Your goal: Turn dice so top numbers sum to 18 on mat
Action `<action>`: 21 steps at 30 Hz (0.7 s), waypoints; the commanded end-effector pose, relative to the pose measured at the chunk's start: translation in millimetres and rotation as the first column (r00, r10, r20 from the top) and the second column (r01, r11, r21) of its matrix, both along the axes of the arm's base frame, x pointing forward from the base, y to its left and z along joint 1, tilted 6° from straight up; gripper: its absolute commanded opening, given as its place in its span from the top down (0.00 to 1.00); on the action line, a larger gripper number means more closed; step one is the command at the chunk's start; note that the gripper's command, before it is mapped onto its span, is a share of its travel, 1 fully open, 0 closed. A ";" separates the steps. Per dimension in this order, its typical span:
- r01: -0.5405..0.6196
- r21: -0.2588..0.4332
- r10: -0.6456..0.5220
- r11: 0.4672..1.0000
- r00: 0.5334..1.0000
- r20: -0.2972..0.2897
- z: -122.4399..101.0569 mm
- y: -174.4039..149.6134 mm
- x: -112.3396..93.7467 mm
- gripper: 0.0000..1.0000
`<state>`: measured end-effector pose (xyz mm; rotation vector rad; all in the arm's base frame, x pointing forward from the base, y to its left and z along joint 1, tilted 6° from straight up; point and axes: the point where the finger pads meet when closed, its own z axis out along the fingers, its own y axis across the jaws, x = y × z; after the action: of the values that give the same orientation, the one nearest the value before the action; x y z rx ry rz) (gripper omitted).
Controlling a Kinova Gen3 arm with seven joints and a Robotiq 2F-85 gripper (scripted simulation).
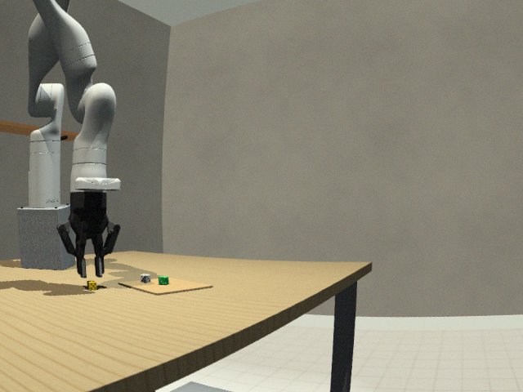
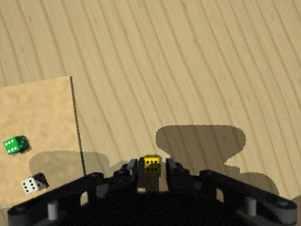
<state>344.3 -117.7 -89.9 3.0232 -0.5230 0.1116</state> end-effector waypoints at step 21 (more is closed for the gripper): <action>0.000 0.000 0.000 1.000 1.000 0.001 -11.3 -1.1 1.2 0.69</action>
<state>346.8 -119.8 -97.7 3.0203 -0.5215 0.1208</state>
